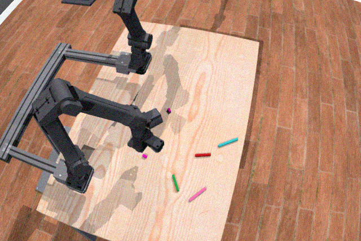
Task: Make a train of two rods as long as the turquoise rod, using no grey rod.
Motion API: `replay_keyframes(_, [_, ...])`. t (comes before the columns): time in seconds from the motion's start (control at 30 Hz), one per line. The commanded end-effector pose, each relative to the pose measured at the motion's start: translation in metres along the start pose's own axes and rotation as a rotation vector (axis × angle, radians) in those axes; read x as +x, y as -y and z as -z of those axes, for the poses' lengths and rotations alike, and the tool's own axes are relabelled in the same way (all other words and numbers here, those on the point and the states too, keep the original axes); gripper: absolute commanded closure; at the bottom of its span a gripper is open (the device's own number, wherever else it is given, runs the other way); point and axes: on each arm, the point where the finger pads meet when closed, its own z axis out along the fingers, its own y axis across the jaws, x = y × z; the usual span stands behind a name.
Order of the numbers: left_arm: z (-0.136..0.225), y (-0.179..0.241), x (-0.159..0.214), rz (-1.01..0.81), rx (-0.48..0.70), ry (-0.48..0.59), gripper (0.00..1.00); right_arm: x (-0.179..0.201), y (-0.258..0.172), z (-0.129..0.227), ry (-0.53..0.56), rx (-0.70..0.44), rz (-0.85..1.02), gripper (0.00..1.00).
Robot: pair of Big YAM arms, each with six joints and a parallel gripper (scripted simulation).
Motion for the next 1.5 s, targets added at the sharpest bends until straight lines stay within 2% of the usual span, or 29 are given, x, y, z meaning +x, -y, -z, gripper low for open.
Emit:
replay_keyframes(0.0, [0.005, -0.003, -0.015, 0.013, -0.009, 0.042, 0.0, -0.005, -0.004, -0.004, 0.011, -0.01, -0.014, 0.77])
replay_keyframes(0.77, [0.005, -0.003, -0.015, 0.013, -0.009, 0.042, 0.0, -0.006, -0.001, -0.035, 0.01, -0.006, -0.007, 0.77])
replay_keyframes(1.47, [0.005, -0.003, -0.015, 0.013, -0.009, 0.042, 0.0, -0.006, -0.002, -0.048, 0.013, -0.013, -0.008, 0.77])
